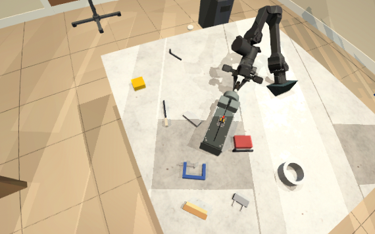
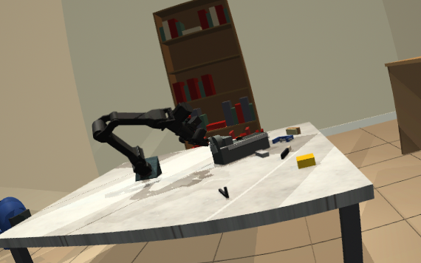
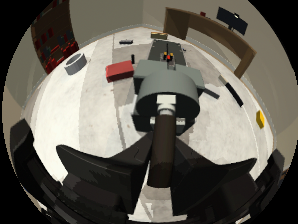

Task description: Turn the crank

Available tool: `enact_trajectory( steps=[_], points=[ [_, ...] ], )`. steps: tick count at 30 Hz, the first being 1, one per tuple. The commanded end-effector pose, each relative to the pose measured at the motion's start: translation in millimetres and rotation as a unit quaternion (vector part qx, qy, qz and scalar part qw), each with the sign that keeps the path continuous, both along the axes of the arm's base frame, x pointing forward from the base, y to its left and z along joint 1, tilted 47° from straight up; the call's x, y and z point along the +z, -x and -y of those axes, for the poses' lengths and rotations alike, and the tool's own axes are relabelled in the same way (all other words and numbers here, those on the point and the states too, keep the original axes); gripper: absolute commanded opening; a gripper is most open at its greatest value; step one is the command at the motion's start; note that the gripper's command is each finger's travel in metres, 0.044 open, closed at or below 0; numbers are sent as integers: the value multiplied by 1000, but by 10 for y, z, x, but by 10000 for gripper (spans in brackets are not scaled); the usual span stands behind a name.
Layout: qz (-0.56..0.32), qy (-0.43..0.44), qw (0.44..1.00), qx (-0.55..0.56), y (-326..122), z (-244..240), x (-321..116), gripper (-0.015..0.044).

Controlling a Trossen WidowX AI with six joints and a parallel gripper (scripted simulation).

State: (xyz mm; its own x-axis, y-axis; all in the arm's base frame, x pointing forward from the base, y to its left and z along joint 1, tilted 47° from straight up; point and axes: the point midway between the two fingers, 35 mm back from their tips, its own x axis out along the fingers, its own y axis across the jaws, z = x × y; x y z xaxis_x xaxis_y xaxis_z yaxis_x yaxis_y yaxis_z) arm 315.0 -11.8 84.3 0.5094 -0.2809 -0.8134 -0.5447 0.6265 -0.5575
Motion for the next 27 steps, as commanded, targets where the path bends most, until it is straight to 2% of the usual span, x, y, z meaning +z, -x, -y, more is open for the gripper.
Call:
enact_trajectory(
  steps=[1, 27],
  points=[
    [0, 1, 1000, 2, -1, 1, 1, 0],
    [0, 1, 1000, 2, -62, 51, 77, 0]
  ],
)
